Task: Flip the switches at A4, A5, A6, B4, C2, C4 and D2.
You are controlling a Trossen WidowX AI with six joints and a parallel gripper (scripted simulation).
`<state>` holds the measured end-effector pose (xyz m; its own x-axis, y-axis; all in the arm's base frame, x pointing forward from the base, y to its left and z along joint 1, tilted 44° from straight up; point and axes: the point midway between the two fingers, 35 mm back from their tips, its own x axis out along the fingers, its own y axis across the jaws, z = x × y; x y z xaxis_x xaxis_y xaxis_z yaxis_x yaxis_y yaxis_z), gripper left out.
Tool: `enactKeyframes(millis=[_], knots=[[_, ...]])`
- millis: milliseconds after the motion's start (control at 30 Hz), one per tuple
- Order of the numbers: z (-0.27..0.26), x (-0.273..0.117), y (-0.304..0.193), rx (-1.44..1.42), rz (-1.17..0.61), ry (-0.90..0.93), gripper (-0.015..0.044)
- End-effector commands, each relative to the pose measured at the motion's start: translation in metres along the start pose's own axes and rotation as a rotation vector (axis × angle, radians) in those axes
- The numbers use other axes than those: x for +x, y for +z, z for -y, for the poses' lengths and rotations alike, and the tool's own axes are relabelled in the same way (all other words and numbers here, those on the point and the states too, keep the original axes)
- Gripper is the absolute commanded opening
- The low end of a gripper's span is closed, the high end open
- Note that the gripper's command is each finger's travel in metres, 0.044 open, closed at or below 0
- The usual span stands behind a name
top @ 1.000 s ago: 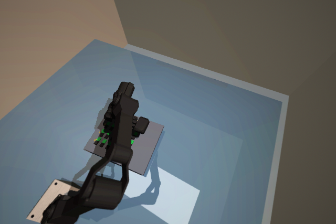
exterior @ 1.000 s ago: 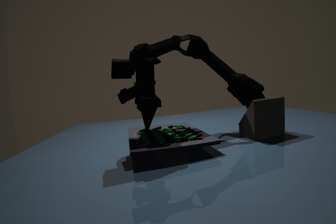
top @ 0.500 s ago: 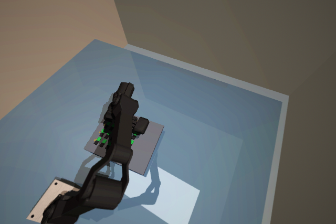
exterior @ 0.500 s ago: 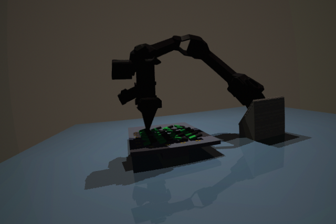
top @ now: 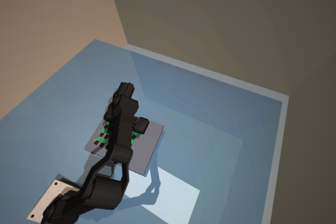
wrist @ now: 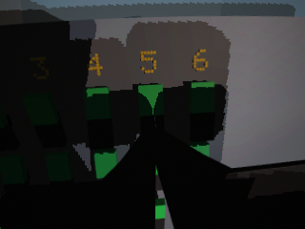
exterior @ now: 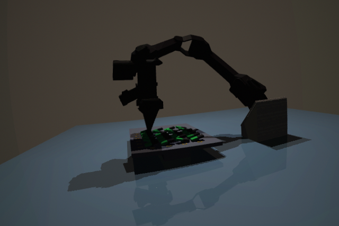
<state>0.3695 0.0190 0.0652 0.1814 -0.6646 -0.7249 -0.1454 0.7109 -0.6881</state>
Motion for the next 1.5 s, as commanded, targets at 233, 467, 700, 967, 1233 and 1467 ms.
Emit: enactKeyframes(millis=[233, 467, 700, 967, 1233, 1467], knots=[[0.000, 0.002, 0.000, -0.004, 0.000, -0.005, 0.0000], [0.000, 0.003, 0.000, -0.004, 0.000, -0.005, 0.0000], [0.000, 0.004, 0.000, -0.004, 0.000, -0.005, 0.0000], [0.000, 0.005, 0.000, -0.004, 0.000, -0.005, 0.0000], [0.000, 0.006, 0.000, -0.004, 0.000, -0.005, 0.0000], [-0.001, -0.026, 0.003, -0.002, -0.013, 0.001, 0.0000]])
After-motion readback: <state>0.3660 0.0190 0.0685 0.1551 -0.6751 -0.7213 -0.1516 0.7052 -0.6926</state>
